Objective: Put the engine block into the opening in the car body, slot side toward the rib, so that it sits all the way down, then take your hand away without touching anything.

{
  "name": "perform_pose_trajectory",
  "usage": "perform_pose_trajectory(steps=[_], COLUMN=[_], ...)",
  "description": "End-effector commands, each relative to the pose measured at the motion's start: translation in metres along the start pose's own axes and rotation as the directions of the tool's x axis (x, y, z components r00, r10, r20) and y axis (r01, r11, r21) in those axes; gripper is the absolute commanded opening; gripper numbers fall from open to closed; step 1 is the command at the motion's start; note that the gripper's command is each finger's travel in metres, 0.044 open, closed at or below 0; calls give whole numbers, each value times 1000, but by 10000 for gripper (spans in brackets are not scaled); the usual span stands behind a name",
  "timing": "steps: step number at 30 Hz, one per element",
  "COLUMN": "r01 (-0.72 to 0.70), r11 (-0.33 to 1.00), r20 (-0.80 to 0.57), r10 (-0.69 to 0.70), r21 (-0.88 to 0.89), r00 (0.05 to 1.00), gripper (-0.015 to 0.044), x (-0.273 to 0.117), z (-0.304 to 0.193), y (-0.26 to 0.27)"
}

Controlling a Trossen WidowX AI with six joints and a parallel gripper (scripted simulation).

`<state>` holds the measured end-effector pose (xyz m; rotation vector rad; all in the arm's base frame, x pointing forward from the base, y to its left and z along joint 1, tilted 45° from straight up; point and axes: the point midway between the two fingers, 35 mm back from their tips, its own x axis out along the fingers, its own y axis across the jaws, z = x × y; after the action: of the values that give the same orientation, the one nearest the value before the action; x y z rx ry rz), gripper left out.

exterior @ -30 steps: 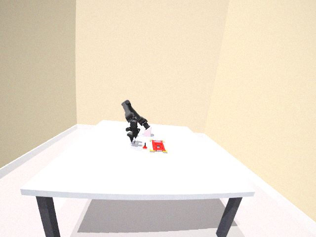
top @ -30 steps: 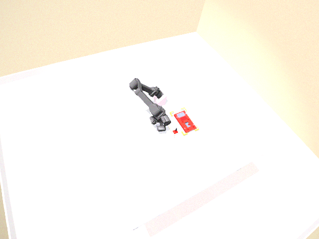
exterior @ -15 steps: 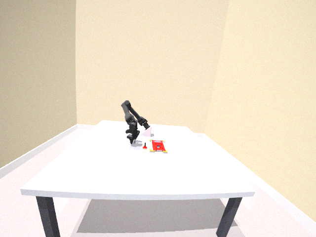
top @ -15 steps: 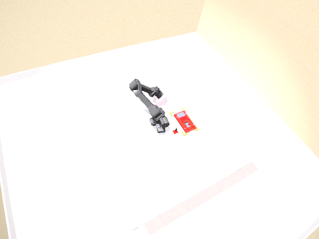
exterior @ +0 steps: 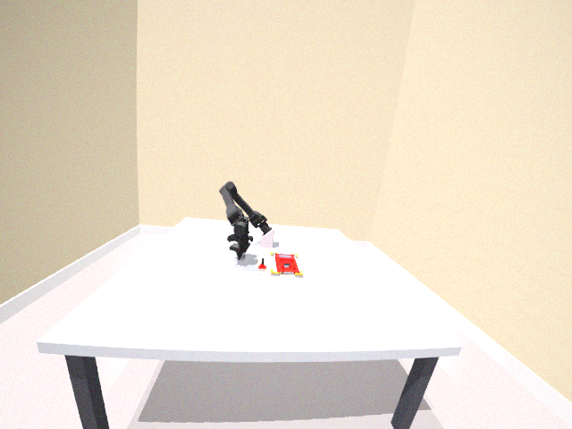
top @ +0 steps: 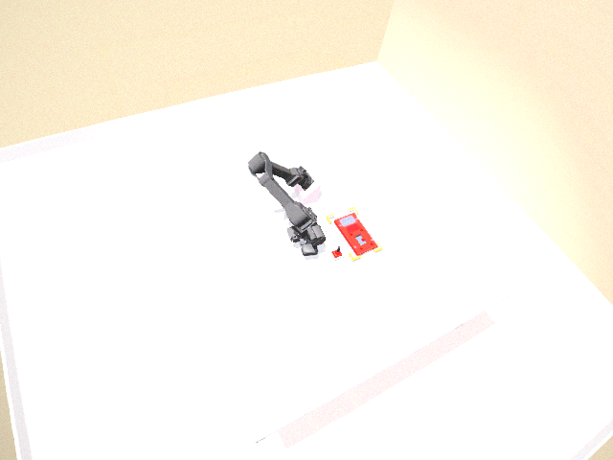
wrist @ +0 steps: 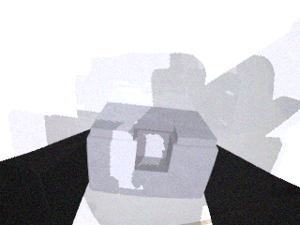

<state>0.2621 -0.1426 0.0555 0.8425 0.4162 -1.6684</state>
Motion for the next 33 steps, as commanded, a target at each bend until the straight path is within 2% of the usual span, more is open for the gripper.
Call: perform_pose_trajectory(steps=[1, 5, 33], r01=[-1, -1, 2], r11=[1000, 1000, 1000], r20=[5, 1, -6], r10=[1, 1, -2], r21=[-4, -4, -6], r00=[1000, 1000, 1000], gripper=[105, 0, 0], x=[-2, -13, -100], z=[0, -1, -4], y=[1, 3, 5])
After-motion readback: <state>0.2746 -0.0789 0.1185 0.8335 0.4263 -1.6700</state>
